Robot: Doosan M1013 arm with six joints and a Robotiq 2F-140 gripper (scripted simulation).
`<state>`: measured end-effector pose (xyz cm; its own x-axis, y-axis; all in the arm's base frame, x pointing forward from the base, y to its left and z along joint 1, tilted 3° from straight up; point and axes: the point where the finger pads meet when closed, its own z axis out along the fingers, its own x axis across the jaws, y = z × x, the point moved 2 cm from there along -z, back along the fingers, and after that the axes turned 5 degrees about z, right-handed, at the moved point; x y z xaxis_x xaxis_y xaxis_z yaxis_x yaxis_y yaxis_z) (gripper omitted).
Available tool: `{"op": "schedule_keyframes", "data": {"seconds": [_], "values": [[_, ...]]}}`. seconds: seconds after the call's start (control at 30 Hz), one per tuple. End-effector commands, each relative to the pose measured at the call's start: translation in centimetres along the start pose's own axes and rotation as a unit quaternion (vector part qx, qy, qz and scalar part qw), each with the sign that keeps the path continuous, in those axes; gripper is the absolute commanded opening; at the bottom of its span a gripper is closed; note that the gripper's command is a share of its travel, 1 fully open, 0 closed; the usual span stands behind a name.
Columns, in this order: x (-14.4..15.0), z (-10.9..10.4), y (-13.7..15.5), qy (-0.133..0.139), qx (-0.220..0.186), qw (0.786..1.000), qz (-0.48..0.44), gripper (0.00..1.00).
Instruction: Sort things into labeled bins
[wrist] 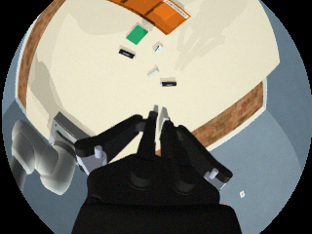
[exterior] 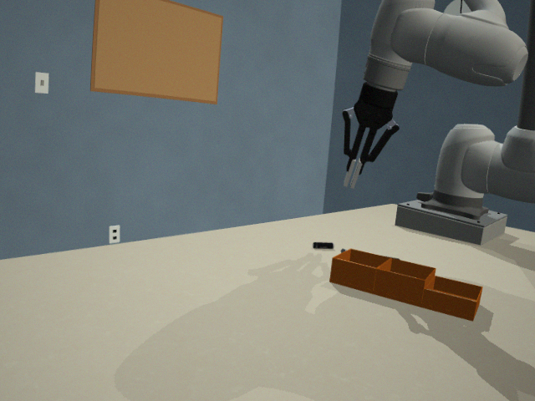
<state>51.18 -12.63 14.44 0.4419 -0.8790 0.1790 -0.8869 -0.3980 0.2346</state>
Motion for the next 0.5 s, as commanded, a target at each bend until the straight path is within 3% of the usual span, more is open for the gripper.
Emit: {"op": "schedule_keyframes", "data": {"seconds": [0.0, 0.17, 0.23, 0.47], "values": [[-1.0, -1.3, -1.3, -0.028, 0.025, 0.997, 0.069, 0.05], [-1.6, -2.6, -2.4, -0.061, 0.05, 0.986, 0.144, 0.05], [-1.6, -2.6, -2.4, -0.061, 0.05, 0.986, 0.144, 0.05], [-2.6, -5.6, -4.7, -0.121, 0.087, 0.953, 0.263, 0.05]]}}
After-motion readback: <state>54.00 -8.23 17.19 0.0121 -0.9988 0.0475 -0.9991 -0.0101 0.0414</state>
